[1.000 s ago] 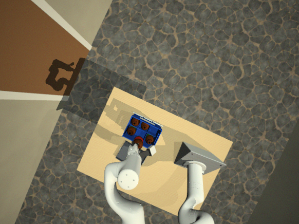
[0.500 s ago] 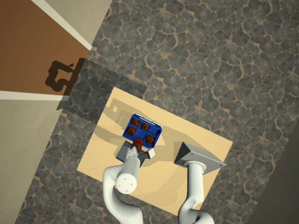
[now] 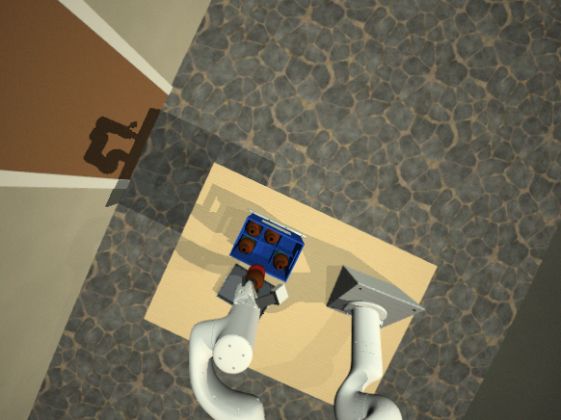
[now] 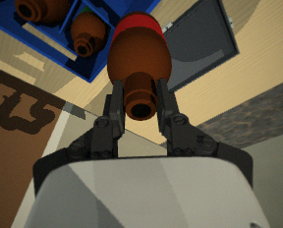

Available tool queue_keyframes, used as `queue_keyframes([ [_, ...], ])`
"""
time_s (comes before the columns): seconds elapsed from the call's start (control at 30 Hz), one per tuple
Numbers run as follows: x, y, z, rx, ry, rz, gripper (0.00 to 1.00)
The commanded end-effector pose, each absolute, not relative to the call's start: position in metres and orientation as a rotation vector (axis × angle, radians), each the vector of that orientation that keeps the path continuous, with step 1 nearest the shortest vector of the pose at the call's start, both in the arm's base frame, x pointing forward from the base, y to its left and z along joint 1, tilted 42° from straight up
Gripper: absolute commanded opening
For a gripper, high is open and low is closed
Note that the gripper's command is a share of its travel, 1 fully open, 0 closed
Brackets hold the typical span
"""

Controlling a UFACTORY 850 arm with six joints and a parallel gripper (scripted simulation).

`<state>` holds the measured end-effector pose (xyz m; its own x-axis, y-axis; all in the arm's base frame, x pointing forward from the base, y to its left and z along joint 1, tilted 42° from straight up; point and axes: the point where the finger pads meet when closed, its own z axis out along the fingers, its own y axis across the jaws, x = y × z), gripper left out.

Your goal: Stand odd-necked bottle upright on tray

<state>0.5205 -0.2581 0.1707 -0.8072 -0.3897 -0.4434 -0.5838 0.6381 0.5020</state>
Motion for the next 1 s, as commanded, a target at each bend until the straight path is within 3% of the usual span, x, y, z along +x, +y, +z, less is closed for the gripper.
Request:
queue_keyframes([
  [0.0,0.522,-0.255,0.175,-0.784,2.566,0.936,0.0],
  [0.97,0.528,-0.211,0.215,-0.784,2.566,0.936,0.0],
])
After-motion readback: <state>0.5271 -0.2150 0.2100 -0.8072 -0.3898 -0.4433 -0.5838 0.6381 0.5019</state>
